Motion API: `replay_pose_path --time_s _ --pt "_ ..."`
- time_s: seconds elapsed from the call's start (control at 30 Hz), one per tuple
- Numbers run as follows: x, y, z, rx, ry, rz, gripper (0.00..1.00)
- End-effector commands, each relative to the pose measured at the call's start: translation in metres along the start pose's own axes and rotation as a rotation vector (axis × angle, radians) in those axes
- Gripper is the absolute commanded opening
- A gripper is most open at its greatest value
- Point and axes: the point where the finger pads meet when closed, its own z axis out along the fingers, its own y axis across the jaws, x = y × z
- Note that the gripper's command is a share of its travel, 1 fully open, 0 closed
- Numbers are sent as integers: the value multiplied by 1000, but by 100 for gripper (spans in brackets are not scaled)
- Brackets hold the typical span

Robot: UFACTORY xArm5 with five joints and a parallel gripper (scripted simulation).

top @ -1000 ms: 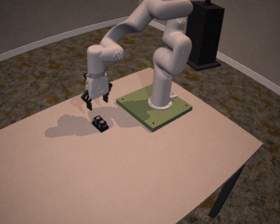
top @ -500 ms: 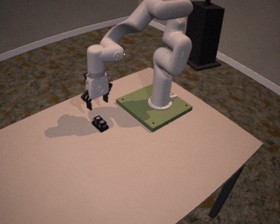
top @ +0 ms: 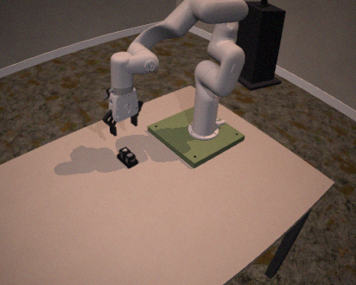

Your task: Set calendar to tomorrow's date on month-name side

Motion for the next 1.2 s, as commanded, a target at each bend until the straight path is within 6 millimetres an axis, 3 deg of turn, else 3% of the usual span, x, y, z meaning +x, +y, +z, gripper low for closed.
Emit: replay_pose_path --time_s 0.0,0.33,1.17 --pt "0 -1 -20 4 1 0 100" --pt "0 -1 -50 4 1 0 100" --pt "0 -1 -52 4 1 0 100"
